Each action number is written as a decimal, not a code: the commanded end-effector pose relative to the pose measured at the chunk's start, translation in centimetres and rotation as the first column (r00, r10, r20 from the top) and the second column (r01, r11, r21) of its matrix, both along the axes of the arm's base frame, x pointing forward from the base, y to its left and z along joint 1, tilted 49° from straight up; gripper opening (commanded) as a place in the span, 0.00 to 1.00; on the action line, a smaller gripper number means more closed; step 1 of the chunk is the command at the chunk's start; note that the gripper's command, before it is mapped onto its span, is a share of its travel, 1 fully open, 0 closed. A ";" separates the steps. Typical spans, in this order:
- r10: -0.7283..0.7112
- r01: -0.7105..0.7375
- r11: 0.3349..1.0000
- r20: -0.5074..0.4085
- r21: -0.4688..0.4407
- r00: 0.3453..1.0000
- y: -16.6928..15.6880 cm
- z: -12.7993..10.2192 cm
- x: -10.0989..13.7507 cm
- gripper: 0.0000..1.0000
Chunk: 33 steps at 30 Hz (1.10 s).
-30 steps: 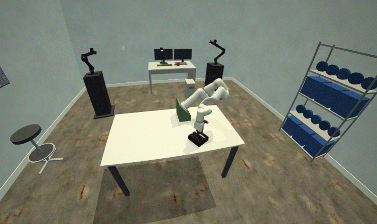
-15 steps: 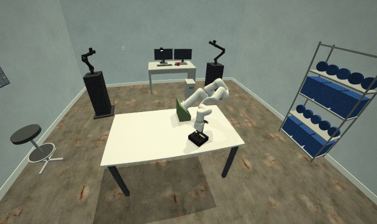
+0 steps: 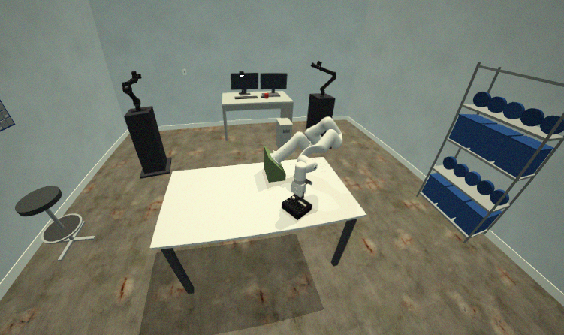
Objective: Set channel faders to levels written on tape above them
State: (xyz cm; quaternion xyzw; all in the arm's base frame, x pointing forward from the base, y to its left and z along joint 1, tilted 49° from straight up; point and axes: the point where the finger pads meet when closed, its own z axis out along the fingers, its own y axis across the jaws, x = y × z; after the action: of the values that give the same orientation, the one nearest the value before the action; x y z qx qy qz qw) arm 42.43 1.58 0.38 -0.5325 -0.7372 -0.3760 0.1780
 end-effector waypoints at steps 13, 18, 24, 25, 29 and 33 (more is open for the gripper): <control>-0.002 0.002 1.000 0.002 -0.001 1.000 -1.6 1.4 -0.2 0.00; -0.002 0.002 1.000 0.002 -0.001 1.000 -2.6 2.3 -0.4 0.00; -0.002 0.002 1.000 0.002 -0.001 1.000 -3.0 2.6 -0.5 0.00; -0.002 0.002 1.000 0.002 -0.001 1.000 -3.1 2.7 -0.5 0.00; -0.002 0.002 1.000 0.002 -0.001 1.000 -3.1 2.7 -0.5 0.00; -0.002 0.002 1.000 0.002 -0.001 1.000 -3.1 2.7 -0.5 0.00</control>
State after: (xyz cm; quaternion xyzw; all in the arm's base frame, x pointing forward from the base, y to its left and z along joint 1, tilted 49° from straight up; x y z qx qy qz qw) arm 41.86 -1.37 2.99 -0.5325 -0.7371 -0.3760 0.1782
